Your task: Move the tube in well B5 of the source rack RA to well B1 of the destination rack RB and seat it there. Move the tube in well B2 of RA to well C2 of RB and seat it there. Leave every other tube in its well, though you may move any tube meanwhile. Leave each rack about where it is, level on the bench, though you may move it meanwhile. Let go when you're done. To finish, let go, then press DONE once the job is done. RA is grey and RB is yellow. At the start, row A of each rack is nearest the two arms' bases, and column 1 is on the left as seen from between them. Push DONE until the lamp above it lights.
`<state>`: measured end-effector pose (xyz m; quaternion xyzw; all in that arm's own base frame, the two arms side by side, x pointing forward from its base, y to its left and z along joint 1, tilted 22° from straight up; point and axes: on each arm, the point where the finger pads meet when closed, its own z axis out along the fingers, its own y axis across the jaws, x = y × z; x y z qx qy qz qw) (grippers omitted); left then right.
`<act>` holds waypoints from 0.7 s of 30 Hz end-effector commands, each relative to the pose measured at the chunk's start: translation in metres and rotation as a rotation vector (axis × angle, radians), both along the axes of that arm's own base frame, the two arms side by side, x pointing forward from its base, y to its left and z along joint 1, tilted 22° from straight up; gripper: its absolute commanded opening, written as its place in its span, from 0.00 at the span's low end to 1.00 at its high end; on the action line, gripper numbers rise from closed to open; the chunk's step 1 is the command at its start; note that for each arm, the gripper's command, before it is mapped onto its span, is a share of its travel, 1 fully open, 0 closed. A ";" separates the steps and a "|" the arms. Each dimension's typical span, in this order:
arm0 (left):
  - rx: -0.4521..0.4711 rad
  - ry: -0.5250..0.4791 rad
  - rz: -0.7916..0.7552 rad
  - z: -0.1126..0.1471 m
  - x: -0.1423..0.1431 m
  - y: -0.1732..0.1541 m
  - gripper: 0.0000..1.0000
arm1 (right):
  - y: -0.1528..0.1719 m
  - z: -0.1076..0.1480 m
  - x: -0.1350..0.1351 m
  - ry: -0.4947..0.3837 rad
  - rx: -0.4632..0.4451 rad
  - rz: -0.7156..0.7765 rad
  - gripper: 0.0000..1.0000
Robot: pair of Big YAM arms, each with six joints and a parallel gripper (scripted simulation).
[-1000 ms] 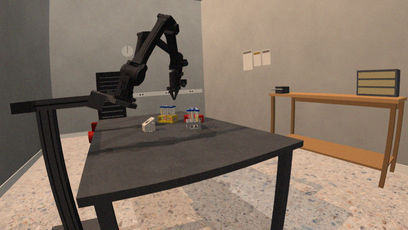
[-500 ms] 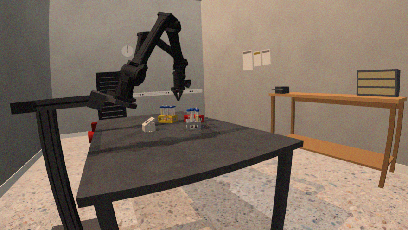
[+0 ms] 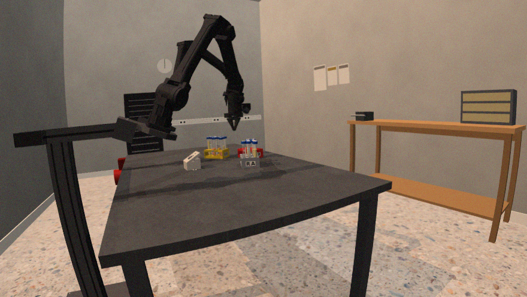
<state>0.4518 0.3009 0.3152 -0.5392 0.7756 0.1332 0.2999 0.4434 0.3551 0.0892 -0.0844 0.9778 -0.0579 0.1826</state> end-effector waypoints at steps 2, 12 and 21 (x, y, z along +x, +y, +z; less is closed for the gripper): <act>0.019 -0.035 0.001 0.020 0.004 0.003 0.30 | 0.008 0.012 0.005 -0.022 0.020 0.011 0.00; 0.019 -0.035 0.001 0.020 0.004 0.003 0.30 | 0.005 0.007 -0.021 -0.038 0.080 -0.107 0.00; 0.019 -0.035 0.001 0.020 0.004 0.003 0.30 | -0.006 -0.010 -0.059 -0.037 0.082 -0.115 0.00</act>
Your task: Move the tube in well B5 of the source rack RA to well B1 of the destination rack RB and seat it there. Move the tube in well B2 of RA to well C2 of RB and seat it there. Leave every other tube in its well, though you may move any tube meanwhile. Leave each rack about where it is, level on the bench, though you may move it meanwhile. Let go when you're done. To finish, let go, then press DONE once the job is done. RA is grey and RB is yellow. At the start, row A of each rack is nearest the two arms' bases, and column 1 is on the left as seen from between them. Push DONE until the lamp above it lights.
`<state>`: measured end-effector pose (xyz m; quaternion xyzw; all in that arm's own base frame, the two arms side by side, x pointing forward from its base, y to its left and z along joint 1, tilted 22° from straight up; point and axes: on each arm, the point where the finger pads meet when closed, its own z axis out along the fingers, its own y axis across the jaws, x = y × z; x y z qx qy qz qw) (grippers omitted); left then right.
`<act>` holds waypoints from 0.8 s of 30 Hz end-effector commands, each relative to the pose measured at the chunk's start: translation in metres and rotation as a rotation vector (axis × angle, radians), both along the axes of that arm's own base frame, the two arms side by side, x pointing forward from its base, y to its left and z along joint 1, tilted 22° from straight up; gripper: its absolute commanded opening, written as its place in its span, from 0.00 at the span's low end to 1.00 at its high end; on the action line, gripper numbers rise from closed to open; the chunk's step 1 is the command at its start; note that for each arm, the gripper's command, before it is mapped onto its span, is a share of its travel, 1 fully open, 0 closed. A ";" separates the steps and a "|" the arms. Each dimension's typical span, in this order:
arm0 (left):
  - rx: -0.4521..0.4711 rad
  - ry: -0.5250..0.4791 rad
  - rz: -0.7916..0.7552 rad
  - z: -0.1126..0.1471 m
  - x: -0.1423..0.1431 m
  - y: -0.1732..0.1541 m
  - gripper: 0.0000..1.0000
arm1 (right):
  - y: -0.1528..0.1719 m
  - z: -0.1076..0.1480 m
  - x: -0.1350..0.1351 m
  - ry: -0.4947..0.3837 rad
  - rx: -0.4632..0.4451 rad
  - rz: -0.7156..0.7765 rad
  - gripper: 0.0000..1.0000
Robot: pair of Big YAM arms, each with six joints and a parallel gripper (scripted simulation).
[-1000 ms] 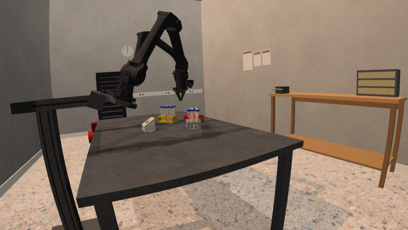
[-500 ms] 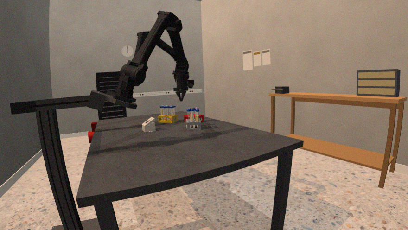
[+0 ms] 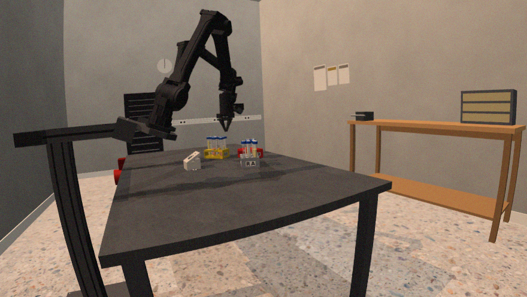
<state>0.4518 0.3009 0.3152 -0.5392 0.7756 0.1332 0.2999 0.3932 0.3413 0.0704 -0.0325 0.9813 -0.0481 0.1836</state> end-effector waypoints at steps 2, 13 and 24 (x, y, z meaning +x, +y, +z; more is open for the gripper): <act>0.019 -0.035 0.001 0.020 0.004 0.003 0.30 | 0.005 0.006 -0.016 -0.033 0.041 -0.017 0.00; 0.019 -0.035 0.001 0.020 0.004 0.003 0.30 | -0.006 -0.008 -0.049 -0.031 0.041 -0.017 0.00; 0.019 -0.035 0.001 0.020 0.004 0.003 0.30 | -0.017 -0.021 -0.081 -0.029 0.041 -0.018 0.00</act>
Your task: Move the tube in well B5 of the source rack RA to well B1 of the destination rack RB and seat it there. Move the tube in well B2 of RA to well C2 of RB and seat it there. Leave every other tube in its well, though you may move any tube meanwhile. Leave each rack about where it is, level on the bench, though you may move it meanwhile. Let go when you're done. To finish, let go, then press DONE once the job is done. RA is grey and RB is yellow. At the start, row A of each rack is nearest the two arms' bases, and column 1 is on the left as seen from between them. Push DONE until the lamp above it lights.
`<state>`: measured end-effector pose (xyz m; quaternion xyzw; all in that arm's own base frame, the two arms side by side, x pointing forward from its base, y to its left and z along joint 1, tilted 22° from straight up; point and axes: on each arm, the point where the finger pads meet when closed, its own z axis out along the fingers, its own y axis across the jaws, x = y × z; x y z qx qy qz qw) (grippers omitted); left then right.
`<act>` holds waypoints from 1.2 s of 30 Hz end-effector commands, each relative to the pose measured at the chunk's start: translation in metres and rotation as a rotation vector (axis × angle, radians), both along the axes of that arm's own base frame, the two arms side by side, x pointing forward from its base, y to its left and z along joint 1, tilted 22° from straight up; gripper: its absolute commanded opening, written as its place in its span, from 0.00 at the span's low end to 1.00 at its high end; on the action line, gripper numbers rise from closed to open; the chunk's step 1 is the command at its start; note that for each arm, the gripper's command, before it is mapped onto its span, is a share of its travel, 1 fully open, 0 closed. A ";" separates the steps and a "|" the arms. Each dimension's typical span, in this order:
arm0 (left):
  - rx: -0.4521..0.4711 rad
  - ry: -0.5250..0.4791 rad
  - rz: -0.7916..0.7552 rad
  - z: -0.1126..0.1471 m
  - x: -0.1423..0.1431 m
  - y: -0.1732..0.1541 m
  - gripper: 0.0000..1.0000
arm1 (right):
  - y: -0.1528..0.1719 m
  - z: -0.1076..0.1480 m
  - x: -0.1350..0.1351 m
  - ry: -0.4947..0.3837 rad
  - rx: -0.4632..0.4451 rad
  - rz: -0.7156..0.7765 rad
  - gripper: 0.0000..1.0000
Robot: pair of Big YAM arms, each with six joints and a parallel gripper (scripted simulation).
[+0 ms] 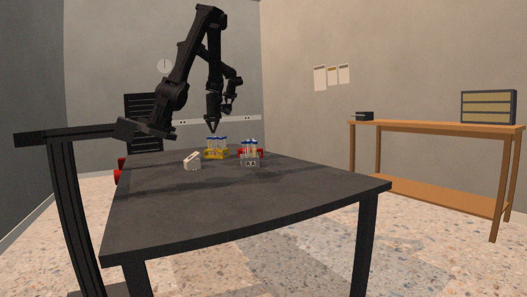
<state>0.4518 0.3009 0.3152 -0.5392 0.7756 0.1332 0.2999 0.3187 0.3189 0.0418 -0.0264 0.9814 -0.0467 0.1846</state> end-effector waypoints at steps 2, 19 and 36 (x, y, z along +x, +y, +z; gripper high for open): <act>0.019 -0.035 0.001 0.020 0.004 0.003 0.30 | 0.003 0.005 -0.014 -0.026 0.036 -0.006 0.00; 0.019 -0.035 0.001 0.020 0.004 0.003 0.30 | -0.014 -0.017 -0.068 -0.023 0.036 -0.007 0.00; 0.019 -0.035 0.001 0.020 0.004 0.003 0.30 | -0.032 -0.039 -0.122 -0.019 0.036 -0.007 0.00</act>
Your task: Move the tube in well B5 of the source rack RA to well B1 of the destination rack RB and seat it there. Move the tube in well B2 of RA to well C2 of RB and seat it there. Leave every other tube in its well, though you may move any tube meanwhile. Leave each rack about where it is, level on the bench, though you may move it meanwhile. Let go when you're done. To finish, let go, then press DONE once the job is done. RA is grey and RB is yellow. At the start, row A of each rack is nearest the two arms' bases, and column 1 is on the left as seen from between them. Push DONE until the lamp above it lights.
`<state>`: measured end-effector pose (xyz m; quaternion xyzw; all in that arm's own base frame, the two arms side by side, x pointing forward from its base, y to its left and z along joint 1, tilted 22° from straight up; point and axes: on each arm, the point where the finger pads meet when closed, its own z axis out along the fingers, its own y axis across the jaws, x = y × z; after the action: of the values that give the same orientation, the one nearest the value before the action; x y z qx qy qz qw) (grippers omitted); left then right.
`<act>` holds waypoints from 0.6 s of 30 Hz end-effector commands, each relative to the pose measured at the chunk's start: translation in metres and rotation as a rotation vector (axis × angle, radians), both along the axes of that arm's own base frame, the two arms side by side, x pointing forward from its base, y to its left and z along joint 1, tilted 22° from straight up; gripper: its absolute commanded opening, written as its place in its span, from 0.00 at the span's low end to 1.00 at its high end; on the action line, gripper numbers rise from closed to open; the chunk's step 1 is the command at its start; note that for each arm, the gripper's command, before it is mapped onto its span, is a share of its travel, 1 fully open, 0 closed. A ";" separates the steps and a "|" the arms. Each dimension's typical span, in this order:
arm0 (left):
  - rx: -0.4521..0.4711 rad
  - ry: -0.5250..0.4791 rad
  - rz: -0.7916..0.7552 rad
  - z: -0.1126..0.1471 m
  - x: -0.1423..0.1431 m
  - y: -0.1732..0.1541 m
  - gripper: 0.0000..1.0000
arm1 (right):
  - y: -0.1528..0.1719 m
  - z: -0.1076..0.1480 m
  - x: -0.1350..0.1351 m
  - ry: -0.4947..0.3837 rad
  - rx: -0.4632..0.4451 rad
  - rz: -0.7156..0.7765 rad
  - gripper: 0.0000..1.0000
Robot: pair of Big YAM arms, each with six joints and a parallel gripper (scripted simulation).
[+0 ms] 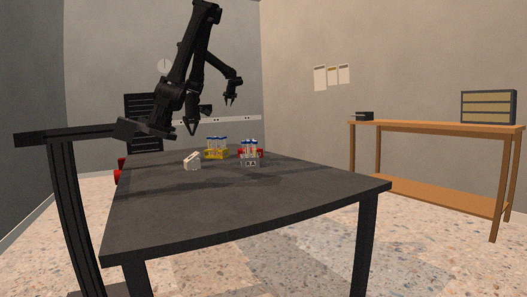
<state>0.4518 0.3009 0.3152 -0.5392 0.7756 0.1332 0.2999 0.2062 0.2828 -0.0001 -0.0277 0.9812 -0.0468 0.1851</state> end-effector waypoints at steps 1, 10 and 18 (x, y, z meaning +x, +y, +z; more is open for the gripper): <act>0.019 -0.035 0.001 0.020 0.004 0.003 0.30 | 0.003 0.002 -0.013 -0.018 0.037 -0.009 0.00; 0.019 -0.035 0.001 0.020 0.004 0.003 0.30 | -0.007 -0.020 -0.019 -0.007 0.018 -0.037 0.00; 0.019 -0.035 0.001 0.020 0.004 0.003 0.30 | -0.002 -0.029 -0.009 -0.008 0.019 -0.017 0.00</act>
<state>0.4518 0.3009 0.3152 -0.5392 0.7756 0.1332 0.2999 0.1874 0.2720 -0.0263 -0.0174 0.9815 -0.0473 0.1849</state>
